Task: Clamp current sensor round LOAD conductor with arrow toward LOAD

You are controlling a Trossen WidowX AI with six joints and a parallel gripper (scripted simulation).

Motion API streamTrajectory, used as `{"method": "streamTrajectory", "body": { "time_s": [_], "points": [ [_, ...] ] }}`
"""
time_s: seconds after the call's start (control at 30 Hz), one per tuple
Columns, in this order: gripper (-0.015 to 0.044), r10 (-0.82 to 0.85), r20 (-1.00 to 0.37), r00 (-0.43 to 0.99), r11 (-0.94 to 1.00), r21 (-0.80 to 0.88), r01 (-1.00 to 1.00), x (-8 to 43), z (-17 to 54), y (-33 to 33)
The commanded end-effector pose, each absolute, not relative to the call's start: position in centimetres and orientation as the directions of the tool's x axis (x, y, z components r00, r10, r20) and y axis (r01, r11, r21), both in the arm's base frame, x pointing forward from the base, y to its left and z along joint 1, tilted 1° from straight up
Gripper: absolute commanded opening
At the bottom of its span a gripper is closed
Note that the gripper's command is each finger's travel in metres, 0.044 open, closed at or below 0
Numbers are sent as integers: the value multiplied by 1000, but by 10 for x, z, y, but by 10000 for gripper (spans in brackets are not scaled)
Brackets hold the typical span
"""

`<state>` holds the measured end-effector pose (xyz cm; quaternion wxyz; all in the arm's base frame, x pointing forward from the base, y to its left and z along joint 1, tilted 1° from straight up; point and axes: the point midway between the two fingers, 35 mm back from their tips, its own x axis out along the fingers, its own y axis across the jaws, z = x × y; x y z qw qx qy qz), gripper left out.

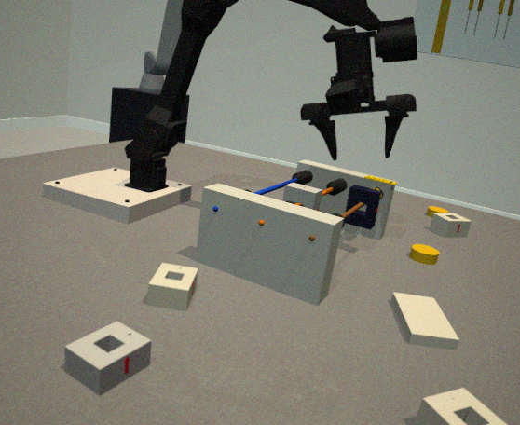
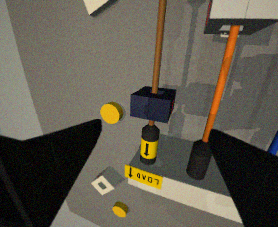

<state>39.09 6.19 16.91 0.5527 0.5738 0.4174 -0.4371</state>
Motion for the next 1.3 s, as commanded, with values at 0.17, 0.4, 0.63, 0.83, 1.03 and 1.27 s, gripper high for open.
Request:
{"method": "streamTrajectory", "body": {
  "time_s": [0.17,0.4,0.63,0.83,1.03,1.27],
  "points": [
    [440,-41,-959,280,21,279,960,387,167,66],
    [440,-360,-795,488,611,194,767,341,161,105],
    [440,-458,-581,673,831,-11,556,307,170,124],
    [440,-444,-608,658,824,11,567,309,167,126],
    [440,-444,-608,658,824,11,567,309,167,126],
    [440,-444,-608,658,824,11,567,309,167,126]
  ]
}}
